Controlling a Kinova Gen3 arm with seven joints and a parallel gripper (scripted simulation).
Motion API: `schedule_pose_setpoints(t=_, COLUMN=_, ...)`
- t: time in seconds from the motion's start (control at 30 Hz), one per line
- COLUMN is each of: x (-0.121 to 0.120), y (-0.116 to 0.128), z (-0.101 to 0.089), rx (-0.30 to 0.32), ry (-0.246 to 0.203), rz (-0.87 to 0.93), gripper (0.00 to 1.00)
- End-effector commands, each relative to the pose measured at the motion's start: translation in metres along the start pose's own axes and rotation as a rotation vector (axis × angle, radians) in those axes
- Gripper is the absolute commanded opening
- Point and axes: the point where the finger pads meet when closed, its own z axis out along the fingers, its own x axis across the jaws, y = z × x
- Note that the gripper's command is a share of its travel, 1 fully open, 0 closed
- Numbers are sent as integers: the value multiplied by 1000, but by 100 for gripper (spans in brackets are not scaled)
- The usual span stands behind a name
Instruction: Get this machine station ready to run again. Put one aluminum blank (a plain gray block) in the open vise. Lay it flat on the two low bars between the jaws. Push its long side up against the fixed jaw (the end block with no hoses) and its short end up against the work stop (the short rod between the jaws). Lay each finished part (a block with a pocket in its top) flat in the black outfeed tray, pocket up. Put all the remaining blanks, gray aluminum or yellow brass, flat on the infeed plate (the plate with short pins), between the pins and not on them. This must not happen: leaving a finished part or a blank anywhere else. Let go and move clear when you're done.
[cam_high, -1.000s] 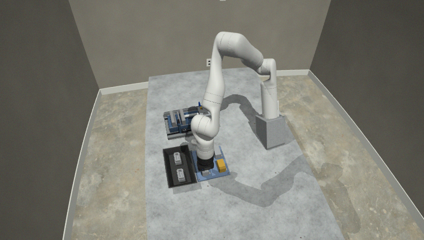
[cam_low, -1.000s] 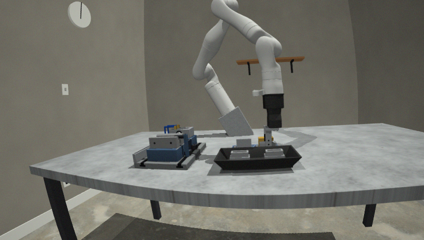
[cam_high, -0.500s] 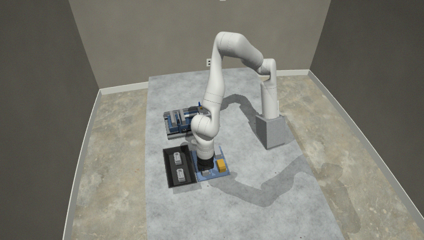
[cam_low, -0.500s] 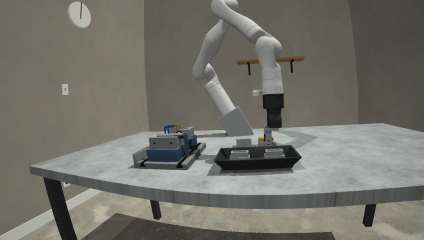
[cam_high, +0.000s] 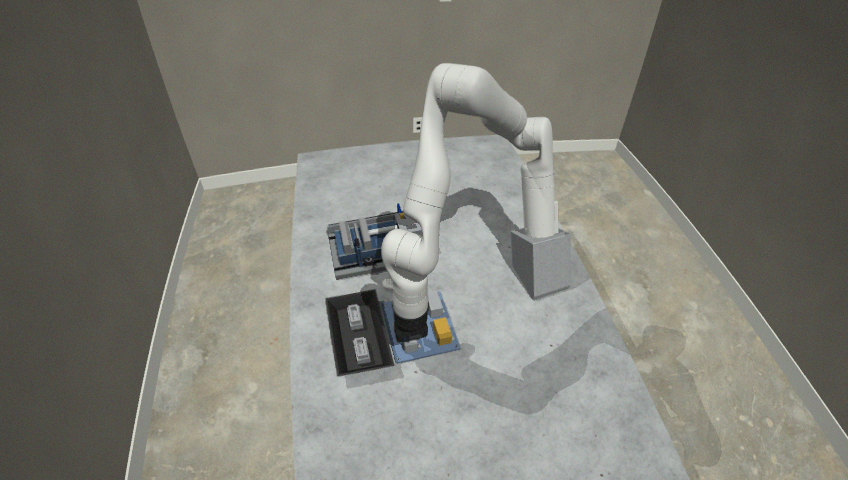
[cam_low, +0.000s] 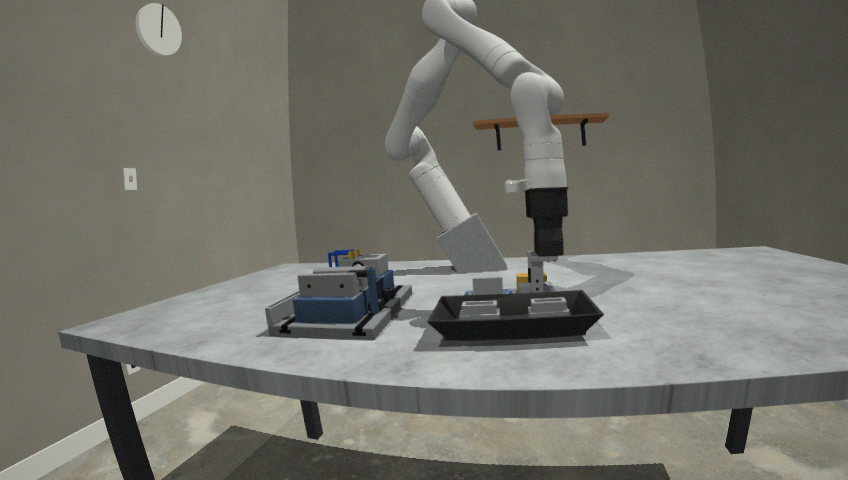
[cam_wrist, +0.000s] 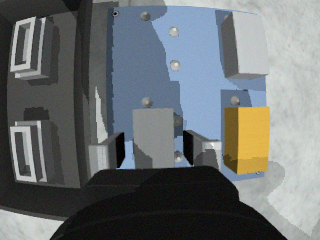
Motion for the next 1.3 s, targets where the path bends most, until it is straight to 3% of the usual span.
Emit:
schedule_pose_setpoints(t=0.0, x=-1, y=1, z=-1, rx=-2, ry=-2, rz=0, gripper=100)
schedule_pose_setpoints(t=0.1, x=-1, y=1, z=-1, rx=-2, ry=-2, rz=0, gripper=100)
schedule_pose_setpoints(t=0.13, x=-1, y=1, z=-1, rx=-2, ry=-2, rz=0, gripper=0)
schedule_pose_setpoints(t=1.27, x=-1, y=1, z=-1, rx=-2, ry=-2, rz=0, gripper=0)
